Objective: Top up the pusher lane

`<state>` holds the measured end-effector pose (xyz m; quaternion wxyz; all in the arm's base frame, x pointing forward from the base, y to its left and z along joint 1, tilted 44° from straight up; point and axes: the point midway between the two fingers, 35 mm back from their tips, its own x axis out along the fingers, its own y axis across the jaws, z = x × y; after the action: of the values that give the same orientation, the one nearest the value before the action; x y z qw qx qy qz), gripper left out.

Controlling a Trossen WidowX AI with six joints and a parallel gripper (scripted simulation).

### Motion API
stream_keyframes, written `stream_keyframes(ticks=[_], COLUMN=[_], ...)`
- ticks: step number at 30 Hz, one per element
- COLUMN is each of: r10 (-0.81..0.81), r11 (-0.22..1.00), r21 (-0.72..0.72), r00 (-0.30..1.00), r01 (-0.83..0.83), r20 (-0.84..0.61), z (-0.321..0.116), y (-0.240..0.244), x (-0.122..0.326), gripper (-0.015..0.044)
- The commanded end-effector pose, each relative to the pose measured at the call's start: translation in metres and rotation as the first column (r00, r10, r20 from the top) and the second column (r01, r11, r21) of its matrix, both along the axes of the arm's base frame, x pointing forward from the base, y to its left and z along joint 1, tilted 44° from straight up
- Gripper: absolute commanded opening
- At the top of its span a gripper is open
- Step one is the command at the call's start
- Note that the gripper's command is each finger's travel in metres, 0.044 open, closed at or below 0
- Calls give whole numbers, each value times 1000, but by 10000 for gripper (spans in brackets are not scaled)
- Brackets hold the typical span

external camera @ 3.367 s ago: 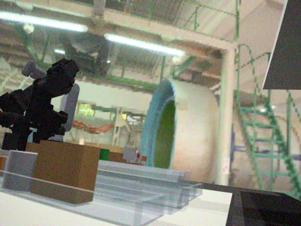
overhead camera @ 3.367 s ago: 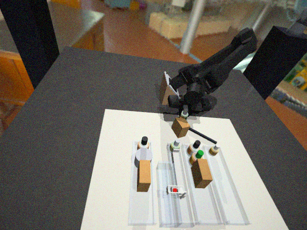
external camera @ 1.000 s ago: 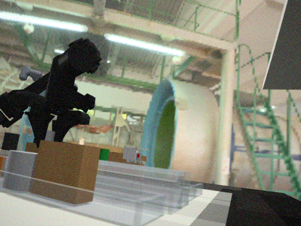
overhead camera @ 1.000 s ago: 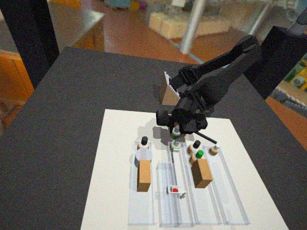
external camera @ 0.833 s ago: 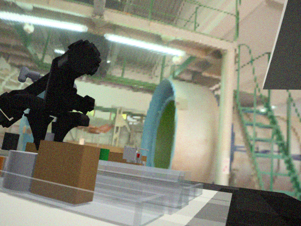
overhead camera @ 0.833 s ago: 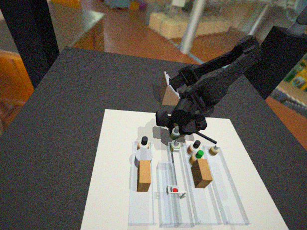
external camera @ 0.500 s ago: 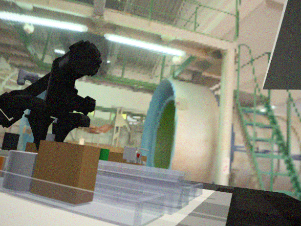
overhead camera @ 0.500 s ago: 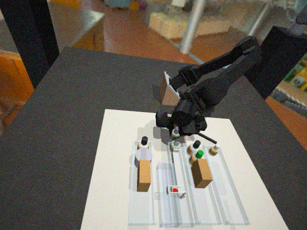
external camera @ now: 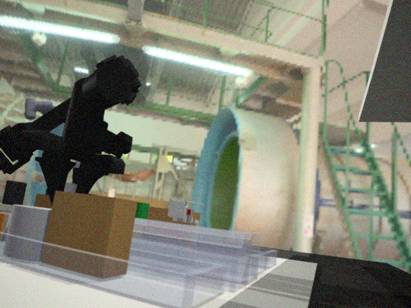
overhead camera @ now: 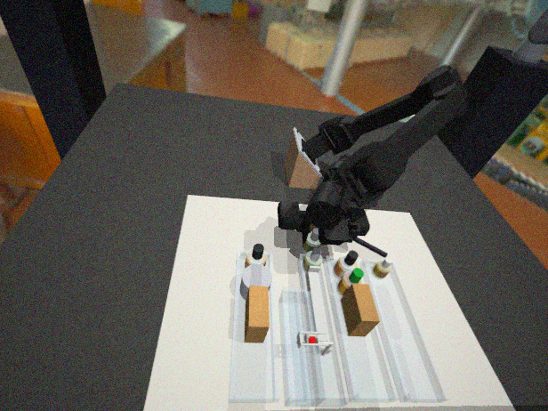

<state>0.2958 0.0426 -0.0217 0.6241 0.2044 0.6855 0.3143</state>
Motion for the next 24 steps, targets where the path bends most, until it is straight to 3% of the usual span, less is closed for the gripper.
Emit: stream_keyframes(ticks=[1, 24], r10=[-4, -4], r11=[1000, 1000], r21=[3, 3], r00=[1000, 1000], r01=[4, 4], r20=[8, 9], z=[1, 1], y=[1, 2], x=[5, 14], gripper=[0, 0])
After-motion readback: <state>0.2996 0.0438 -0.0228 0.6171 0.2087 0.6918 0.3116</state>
